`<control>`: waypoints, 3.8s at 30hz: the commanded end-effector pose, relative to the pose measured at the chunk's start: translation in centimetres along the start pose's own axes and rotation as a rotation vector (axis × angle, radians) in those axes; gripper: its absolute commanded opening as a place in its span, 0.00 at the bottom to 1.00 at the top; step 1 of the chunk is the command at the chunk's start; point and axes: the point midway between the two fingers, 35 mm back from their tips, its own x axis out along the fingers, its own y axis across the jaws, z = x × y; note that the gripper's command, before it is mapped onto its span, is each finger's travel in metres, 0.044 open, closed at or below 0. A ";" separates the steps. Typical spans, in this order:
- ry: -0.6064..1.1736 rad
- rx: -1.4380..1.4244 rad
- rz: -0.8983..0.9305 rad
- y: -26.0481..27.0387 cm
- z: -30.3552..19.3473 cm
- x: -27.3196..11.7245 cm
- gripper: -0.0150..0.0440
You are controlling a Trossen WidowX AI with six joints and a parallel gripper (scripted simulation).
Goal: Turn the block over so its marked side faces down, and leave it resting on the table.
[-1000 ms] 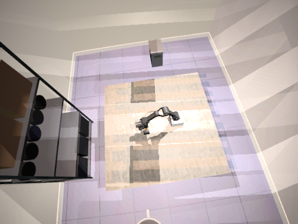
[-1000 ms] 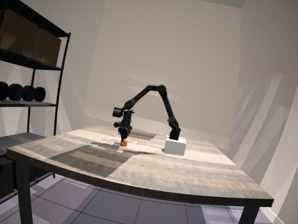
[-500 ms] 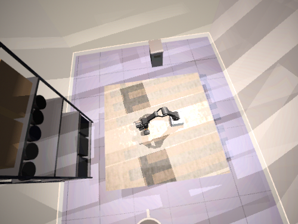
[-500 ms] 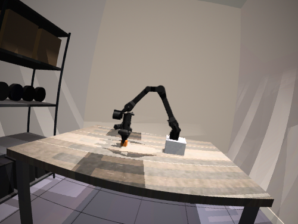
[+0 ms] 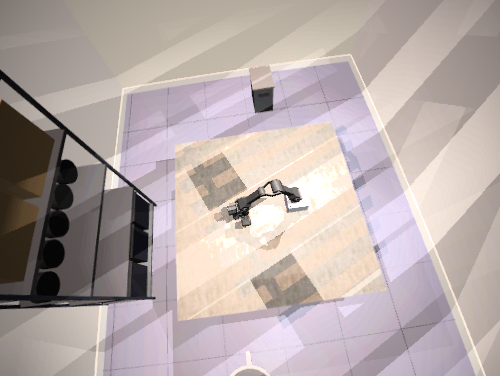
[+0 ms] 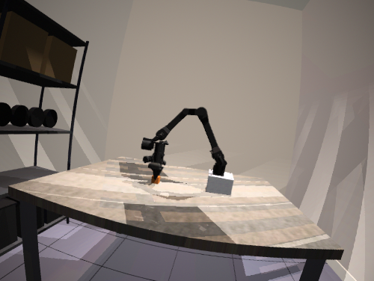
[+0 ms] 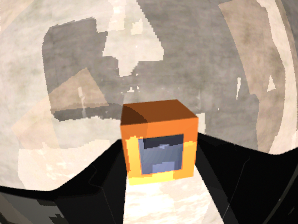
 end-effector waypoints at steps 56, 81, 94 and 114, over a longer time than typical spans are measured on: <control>-0.591 -0.004 -0.005 0.1 0.1 -0.7 0.25; -0.932 -0.003 -0.007 0.1 0.0 1.7 0.25; -1.053 0.005 -0.001 0.0 -0.9 1.0 0.25; -1.053 0.005 -0.001 0.0 -0.9 1.0 0.57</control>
